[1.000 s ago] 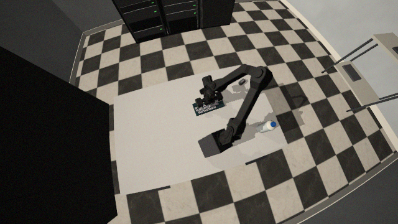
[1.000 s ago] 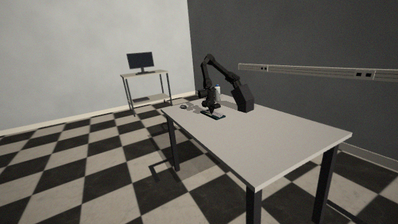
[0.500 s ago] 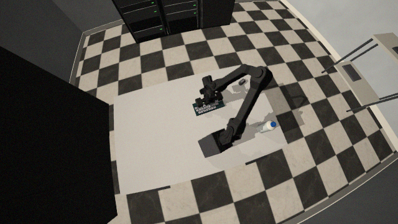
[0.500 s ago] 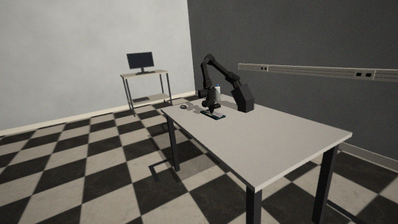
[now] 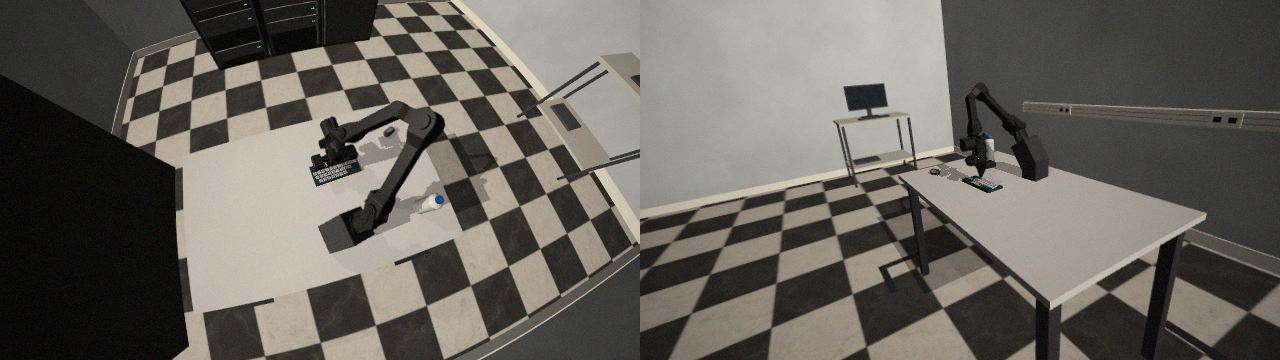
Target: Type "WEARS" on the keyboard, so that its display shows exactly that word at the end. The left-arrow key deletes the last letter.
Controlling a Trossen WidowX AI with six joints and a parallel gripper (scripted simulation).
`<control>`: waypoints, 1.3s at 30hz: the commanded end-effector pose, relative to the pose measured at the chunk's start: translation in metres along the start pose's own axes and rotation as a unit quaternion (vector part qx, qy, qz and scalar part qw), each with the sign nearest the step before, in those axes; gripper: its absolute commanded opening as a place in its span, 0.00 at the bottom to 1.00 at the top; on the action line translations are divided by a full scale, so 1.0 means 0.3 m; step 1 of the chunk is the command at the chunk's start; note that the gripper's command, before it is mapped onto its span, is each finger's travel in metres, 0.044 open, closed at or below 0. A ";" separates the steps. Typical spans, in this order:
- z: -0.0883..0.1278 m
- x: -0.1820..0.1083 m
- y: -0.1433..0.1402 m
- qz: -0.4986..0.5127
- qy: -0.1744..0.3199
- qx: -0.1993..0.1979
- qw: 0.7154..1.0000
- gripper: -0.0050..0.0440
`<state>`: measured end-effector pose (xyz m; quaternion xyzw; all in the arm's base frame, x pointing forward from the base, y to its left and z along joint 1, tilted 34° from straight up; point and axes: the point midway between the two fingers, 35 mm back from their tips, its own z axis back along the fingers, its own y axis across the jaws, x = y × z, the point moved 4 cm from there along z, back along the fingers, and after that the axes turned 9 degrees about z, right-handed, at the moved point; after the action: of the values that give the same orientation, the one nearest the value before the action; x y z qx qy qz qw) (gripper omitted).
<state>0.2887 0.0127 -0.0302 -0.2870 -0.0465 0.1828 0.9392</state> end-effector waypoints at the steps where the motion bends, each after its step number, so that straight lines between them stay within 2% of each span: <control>1: -0.002 -0.048 0.154 0.011 0.007 0.006 1.000 0.00; 3: 0.000 -0.082 0.229 0.011 0.009 0.005 1.000 0.00; 6: 0.000 -0.104 0.267 0.011 0.010 0.002 1.000 0.00; 12: 0.000 -0.095 0.266 0.010 0.007 0.001 1.000 0.00; 17: -0.050 -0.104 0.260 0.013 0.011 -0.001 1.000 0.00; 39: -0.112 -0.105 0.260 0.013 0.011 0.000 1.000 0.00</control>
<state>0.2415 0.0452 -0.1001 -0.2882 -0.0329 0.1906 0.9378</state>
